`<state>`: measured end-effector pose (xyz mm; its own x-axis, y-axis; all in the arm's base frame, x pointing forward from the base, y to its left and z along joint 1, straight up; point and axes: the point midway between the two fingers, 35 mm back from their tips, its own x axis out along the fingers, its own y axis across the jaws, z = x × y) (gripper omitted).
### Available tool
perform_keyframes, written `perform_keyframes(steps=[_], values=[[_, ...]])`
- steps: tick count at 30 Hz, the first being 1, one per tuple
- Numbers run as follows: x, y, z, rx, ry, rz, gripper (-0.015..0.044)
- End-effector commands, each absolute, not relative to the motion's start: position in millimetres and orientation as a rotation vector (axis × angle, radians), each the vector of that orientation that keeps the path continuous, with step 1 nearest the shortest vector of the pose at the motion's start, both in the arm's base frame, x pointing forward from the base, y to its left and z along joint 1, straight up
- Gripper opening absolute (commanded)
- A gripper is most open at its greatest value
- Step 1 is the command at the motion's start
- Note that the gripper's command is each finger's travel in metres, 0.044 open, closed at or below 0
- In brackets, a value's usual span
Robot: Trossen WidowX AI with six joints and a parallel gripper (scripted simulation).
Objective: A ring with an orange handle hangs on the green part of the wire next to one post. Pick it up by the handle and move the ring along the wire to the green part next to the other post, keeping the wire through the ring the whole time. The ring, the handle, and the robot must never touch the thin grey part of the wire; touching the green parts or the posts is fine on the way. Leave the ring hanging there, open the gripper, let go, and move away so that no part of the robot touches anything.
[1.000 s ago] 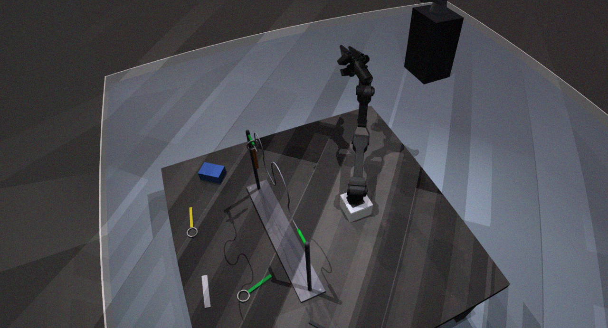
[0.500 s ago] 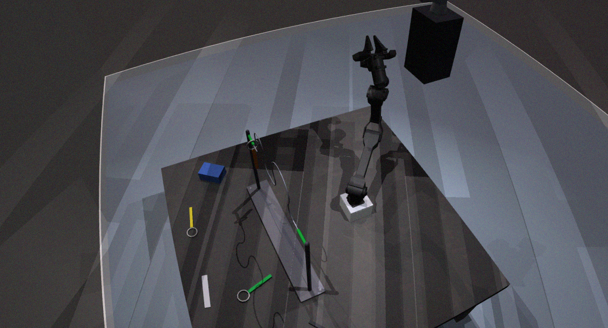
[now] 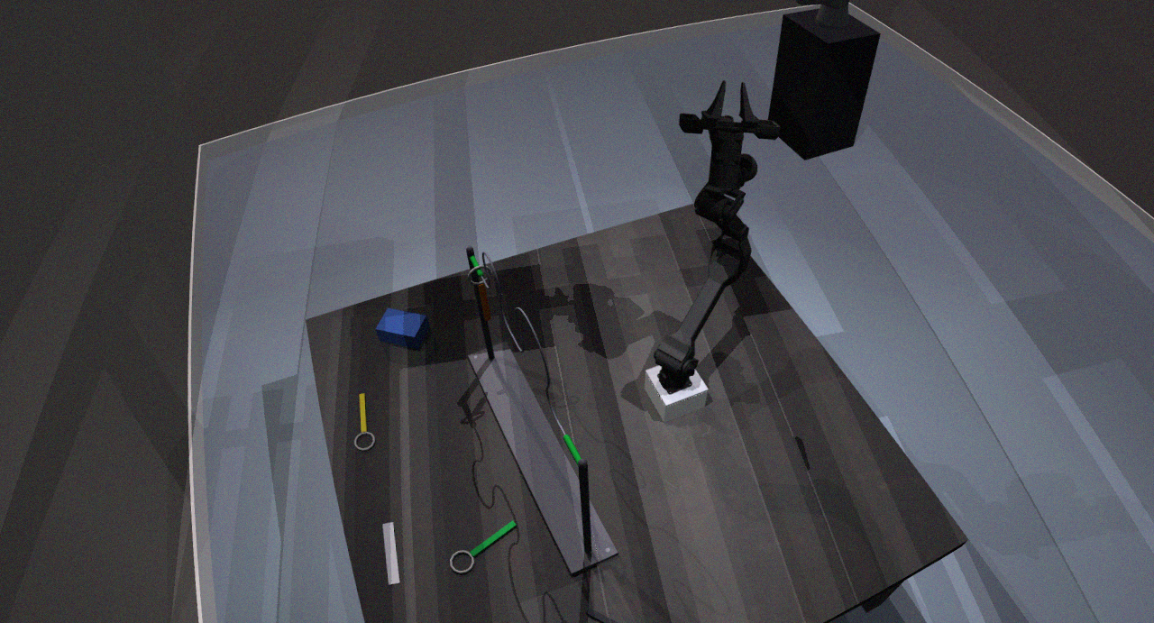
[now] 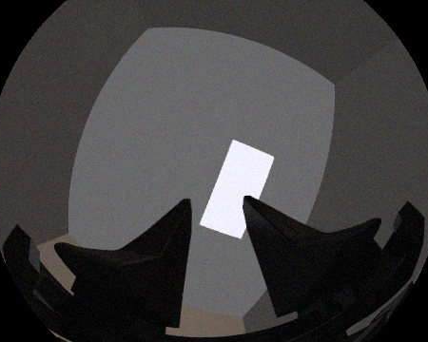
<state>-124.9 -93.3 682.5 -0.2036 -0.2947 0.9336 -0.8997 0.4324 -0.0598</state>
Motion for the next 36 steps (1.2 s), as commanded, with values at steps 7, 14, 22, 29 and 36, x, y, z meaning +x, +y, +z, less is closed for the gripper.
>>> perform_keyframes(steps=[7, 14, 22, 29, 36], values=[[-17, -2, 688, 0.565, -1.566, 0.606, 0.016], [68, 23, 672, 0.302, -1.42, 0.481, 0.016], [172, 12, 631, 0.057, -1.208, 0.337, 0.016], [247, -30, 579, -0.101, -1.003, 0.213, 0.016], [296, -94, 515, -0.206, -0.793, 0.095, 0.016]])
